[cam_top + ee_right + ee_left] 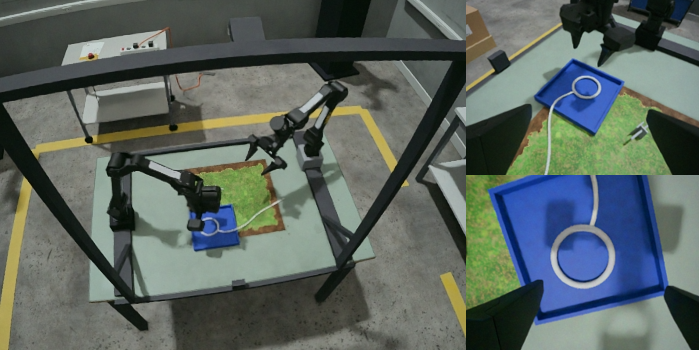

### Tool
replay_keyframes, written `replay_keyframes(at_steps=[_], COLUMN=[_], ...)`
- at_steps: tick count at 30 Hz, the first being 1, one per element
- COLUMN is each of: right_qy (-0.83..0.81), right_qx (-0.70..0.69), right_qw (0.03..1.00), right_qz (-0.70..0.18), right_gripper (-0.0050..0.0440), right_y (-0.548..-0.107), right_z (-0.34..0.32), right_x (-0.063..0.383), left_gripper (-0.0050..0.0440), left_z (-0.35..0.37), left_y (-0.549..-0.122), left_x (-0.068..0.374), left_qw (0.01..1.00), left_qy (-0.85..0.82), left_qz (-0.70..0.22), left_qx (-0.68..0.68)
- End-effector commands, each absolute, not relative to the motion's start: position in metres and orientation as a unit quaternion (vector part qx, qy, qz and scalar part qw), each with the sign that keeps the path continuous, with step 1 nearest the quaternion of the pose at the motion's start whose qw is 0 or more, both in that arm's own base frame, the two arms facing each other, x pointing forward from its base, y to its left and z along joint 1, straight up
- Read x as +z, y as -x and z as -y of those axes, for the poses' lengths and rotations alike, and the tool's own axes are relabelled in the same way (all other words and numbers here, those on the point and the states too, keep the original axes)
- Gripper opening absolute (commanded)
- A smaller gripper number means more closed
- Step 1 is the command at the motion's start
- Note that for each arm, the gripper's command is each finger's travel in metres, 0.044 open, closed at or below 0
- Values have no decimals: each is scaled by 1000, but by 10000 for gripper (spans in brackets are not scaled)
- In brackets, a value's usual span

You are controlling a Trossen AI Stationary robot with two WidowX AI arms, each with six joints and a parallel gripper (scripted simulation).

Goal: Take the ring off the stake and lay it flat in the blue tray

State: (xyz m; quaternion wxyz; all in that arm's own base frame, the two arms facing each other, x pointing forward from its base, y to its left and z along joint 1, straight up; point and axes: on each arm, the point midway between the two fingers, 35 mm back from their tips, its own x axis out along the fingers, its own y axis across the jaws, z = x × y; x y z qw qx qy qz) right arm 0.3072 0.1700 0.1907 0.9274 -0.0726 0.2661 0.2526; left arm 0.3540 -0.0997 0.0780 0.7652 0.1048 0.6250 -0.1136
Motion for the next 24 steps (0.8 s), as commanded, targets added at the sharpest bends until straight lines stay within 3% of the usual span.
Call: replay_keyframes(at_steps=[1, 24], right_qy=[70, 70], right_qx=[253, 253], right_qw=[930, 930], right_qz=[-256, -256], right_gripper=[440, 440], right_y=[-308, -308], right_z=[-171, -171], right_x=[199, 199], left_gripper=[440, 440], left_z=[95, 87], left_y=[-349, -344], left_x=[89, 93], left_qw=[789, 818], left_qy=[-86, -63], left_qz=[-599, -564], left_qx=[-107, -91])
